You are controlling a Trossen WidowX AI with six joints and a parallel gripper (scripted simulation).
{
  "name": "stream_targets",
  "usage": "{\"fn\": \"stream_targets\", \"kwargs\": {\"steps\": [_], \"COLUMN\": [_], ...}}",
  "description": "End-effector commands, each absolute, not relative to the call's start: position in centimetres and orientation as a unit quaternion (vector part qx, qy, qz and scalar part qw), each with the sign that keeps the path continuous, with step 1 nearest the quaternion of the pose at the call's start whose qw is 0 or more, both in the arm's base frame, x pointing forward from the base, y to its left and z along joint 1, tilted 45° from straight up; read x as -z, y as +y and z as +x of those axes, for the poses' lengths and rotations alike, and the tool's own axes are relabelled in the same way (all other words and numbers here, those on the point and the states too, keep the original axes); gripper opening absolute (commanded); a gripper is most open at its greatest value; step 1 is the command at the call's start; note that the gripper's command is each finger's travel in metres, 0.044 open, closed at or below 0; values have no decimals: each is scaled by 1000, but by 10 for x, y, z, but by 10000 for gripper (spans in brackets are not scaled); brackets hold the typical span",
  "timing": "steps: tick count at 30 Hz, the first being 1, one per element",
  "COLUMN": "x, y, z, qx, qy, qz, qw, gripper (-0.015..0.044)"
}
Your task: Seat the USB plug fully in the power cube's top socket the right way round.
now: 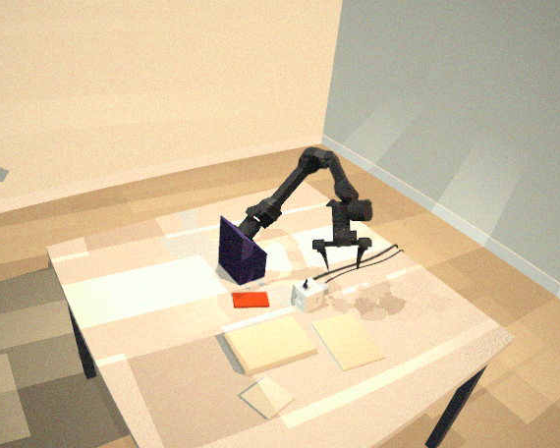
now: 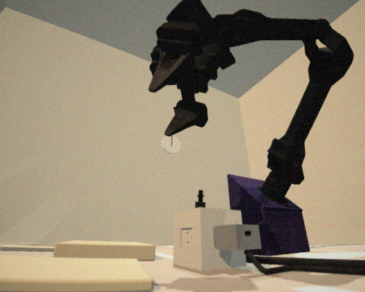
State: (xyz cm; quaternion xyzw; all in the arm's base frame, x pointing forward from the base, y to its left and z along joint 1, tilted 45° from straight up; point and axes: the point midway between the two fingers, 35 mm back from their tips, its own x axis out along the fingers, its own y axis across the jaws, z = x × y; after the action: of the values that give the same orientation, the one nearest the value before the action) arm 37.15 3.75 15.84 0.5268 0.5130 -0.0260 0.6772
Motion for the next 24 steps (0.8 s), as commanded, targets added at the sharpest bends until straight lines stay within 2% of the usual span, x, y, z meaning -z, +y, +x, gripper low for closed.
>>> {"fn": "stream_targets", "kwargs": {"steps": [1, 3, 5, 24], "x": [-98, -78, -74, -70], "y": [37, 39, 40, 42], "z": [323, 295, 286, 287], "qx": [140, 206, 228, 232], "qy": [621, 659, 668, 669], "qz": [599, 625, 631, 632], "qw": [485, 363, 320, 314], "gripper": [440, 440, 440, 440]}}
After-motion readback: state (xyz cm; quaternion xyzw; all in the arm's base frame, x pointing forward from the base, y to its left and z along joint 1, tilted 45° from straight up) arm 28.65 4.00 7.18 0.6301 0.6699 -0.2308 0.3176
